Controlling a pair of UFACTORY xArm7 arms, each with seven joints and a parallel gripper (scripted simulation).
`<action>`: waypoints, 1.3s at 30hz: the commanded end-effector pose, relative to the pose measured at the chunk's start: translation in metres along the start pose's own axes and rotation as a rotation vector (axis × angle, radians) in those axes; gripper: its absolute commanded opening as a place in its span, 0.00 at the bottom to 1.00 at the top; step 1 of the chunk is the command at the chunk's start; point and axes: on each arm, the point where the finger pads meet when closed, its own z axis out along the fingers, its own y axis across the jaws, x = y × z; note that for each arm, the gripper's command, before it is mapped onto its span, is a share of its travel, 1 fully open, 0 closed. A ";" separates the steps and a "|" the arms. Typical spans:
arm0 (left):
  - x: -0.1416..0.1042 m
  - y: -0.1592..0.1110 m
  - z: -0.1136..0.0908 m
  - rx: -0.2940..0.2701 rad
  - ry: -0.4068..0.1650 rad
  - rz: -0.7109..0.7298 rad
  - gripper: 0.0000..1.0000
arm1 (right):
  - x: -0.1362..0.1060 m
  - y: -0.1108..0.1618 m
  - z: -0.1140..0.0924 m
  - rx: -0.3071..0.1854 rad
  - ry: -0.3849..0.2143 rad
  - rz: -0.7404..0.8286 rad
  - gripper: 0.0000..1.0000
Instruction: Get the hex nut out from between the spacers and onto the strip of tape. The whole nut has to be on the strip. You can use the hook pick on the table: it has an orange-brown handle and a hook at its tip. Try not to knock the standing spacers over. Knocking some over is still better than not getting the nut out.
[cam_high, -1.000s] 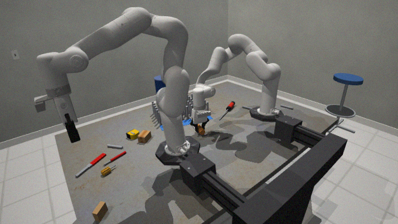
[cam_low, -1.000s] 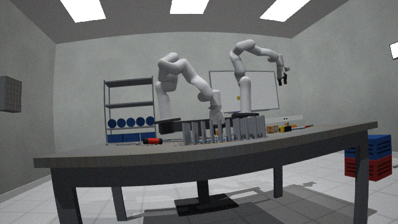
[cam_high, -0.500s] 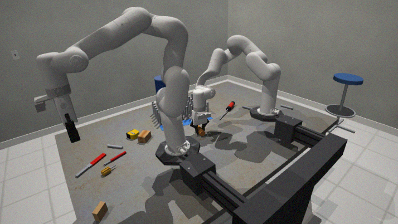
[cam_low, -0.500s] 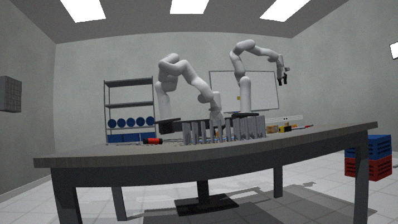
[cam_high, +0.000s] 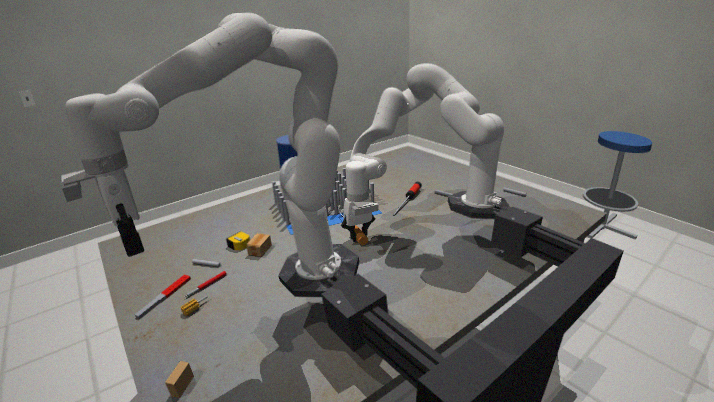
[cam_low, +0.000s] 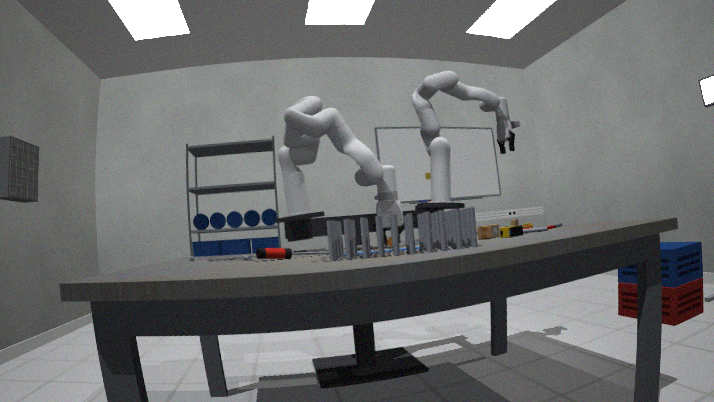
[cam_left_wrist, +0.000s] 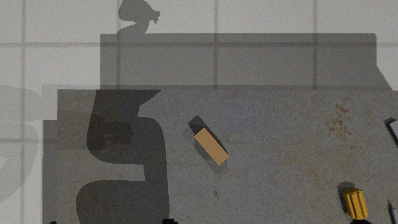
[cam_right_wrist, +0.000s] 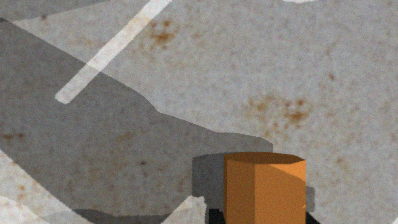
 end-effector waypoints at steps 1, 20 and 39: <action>0.001 0.000 -0.002 0.000 0.005 0.000 1.00 | -0.001 0.002 -0.002 -0.004 -0.002 -0.001 0.00; 0.001 0.000 -0.002 0.000 0.005 0.000 1.00 | -0.001 0.002 -0.002 -0.004 -0.002 -0.001 0.65; 0.001 0.000 -0.002 0.000 0.005 0.000 1.00 | -0.001 0.002 -0.002 -0.004 -0.002 -0.001 0.65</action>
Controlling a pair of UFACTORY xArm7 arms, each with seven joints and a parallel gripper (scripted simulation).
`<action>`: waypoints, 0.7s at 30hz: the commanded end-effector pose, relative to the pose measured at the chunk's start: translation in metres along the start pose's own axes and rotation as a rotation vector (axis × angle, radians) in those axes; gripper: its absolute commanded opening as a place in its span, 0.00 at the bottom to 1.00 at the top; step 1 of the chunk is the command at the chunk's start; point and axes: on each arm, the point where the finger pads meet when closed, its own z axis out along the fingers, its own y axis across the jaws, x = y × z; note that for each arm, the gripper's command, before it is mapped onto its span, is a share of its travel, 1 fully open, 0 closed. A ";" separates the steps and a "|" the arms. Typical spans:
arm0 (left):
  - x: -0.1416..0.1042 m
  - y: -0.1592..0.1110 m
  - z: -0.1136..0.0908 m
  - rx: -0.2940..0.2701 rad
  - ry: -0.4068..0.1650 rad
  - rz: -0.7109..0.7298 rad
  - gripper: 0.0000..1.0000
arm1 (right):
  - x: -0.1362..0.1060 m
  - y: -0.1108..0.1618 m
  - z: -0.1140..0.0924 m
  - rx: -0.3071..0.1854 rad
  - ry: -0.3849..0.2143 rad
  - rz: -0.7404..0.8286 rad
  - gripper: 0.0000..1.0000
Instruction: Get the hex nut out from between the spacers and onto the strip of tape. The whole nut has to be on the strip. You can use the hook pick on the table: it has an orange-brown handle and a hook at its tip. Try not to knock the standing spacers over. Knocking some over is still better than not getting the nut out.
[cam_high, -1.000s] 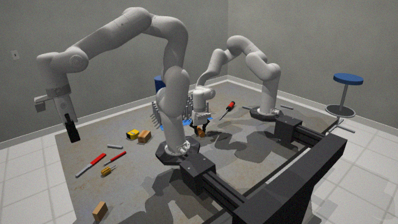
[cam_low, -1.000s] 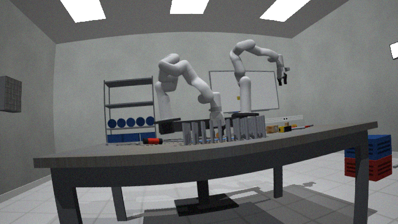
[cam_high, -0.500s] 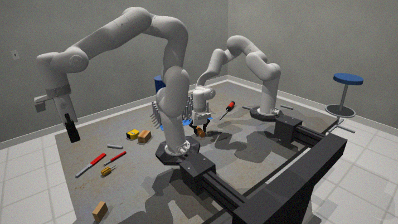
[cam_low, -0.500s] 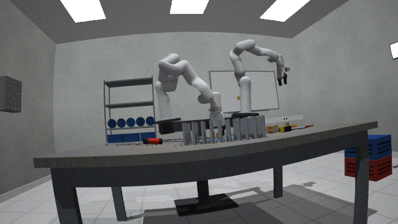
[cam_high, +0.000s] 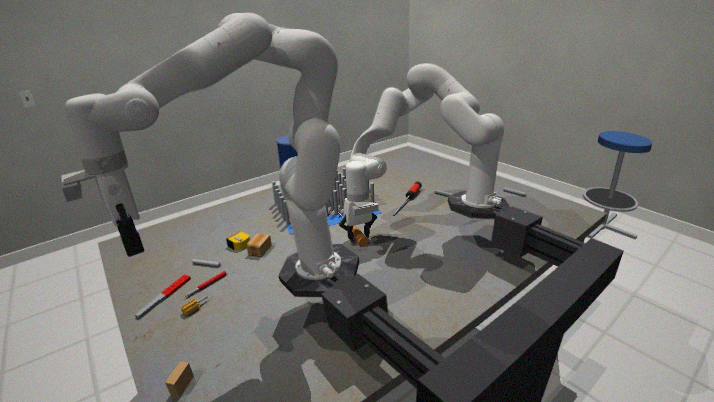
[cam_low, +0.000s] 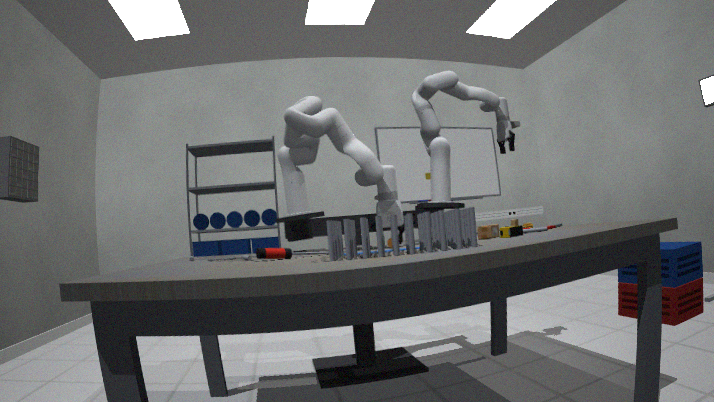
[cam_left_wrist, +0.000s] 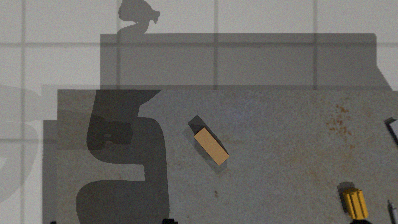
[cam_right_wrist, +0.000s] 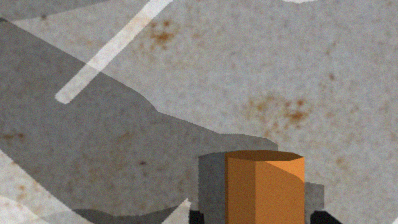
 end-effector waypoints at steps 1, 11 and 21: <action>0.001 0.000 -0.002 0.000 0.005 0.000 1.00 | -0.001 0.002 -0.002 -0.004 -0.002 0.000 0.65; 0.001 0.000 -0.002 0.000 0.005 0.000 1.00 | -0.001 0.002 -0.009 -0.004 -0.002 0.000 0.65; 0.001 0.000 -0.002 0.000 0.005 0.000 1.00 | 0.000 0.002 -0.036 -0.004 -0.002 -0.001 0.65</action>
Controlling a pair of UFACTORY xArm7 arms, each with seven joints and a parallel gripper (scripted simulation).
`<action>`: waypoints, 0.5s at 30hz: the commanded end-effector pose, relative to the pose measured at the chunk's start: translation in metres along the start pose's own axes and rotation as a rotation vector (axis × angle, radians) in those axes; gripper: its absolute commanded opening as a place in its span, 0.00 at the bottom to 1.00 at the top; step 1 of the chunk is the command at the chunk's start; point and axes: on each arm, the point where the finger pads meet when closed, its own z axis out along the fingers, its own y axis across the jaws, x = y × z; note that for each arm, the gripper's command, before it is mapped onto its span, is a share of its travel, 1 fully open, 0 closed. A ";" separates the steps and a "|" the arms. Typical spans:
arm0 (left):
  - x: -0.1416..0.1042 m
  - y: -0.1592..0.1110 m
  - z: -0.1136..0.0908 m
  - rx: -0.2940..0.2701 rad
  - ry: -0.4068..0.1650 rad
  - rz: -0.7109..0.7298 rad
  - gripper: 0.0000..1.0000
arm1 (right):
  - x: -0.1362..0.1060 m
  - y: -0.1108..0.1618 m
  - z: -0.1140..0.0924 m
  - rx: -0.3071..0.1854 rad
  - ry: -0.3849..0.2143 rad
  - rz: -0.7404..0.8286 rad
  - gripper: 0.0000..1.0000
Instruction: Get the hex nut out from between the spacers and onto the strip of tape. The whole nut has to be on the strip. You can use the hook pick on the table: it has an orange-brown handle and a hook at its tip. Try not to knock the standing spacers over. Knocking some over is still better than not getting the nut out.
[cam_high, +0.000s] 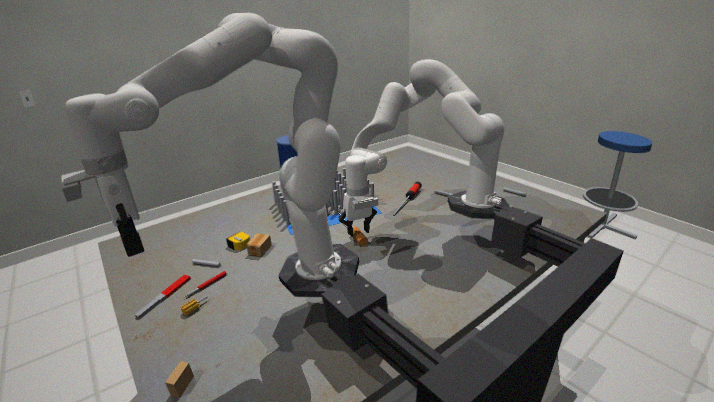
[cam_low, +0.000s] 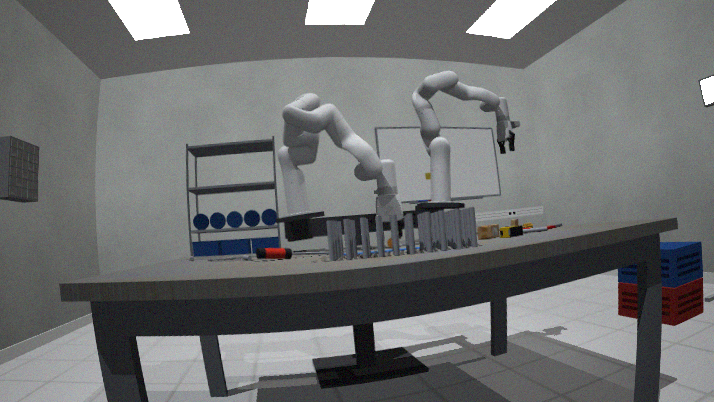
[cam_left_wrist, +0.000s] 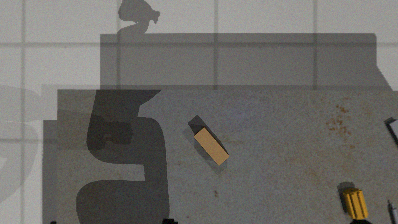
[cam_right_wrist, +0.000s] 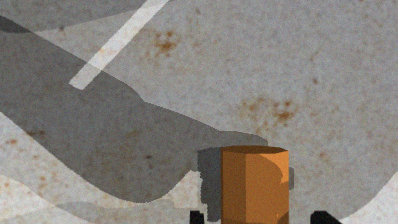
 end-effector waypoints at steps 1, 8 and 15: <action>0.001 0.000 -0.002 0.000 0.005 0.000 1.00 | -0.001 0.002 -0.015 -0.004 -0.001 0.000 0.65; 0.001 0.000 -0.002 0.000 0.005 0.000 1.00 | 0.000 0.002 -0.044 -0.004 -0.001 0.000 0.65; 0.001 0.000 -0.002 0.000 0.005 0.000 1.00 | 0.000 0.002 -0.068 -0.004 -0.001 0.000 0.65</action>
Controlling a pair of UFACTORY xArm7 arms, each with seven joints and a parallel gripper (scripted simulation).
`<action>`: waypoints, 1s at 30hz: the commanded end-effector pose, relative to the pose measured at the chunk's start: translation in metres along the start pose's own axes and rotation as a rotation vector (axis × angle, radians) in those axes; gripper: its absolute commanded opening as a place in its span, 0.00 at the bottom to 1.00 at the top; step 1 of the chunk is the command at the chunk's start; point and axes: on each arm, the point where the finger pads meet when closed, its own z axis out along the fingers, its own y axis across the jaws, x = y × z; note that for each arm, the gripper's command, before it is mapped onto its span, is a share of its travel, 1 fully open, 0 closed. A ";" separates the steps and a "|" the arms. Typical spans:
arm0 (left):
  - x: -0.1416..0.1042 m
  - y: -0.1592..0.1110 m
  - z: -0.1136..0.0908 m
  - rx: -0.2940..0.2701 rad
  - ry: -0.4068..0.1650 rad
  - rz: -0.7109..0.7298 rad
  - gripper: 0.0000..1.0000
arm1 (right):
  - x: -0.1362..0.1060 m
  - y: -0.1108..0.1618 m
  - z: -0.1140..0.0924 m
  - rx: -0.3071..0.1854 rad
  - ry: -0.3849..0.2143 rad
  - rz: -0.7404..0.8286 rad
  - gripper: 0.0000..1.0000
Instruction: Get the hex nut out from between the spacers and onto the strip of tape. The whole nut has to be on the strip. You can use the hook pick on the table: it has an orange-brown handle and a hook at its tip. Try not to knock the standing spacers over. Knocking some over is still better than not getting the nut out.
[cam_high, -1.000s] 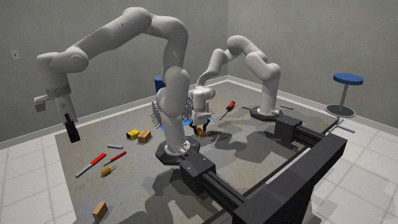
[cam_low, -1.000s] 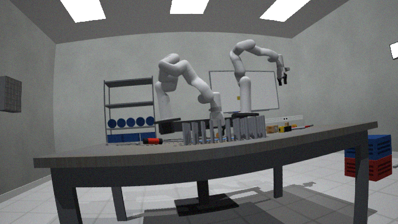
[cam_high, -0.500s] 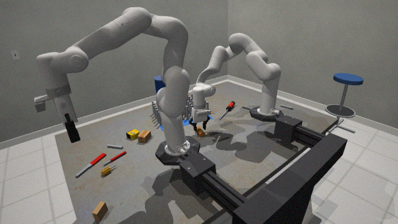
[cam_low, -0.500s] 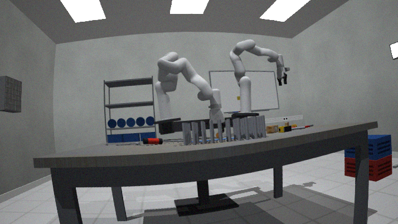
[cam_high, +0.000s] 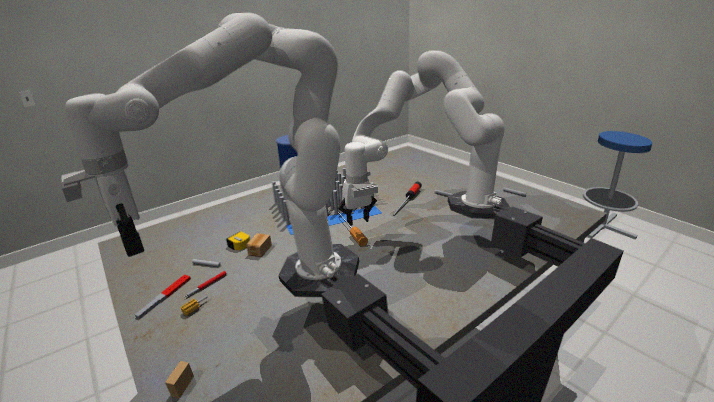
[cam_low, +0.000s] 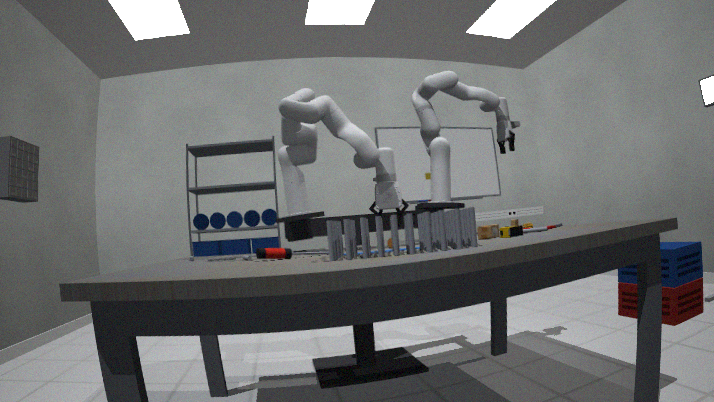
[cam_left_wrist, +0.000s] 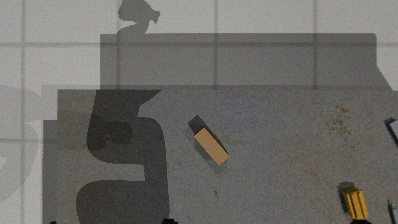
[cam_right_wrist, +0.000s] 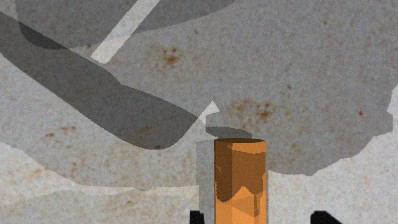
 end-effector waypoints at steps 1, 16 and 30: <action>0.001 0.000 -0.002 0.000 0.005 0.000 1.00 | -0.001 0.001 -0.022 -0.003 0.001 0.000 0.65; 0.001 0.000 -0.002 0.000 0.005 0.000 1.00 | -0.001 0.001 -0.032 -0.003 0.001 0.000 0.65; 0.001 0.000 -0.002 0.000 0.005 0.000 1.00 | -0.001 0.001 -0.032 -0.003 0.001 0.000 0.65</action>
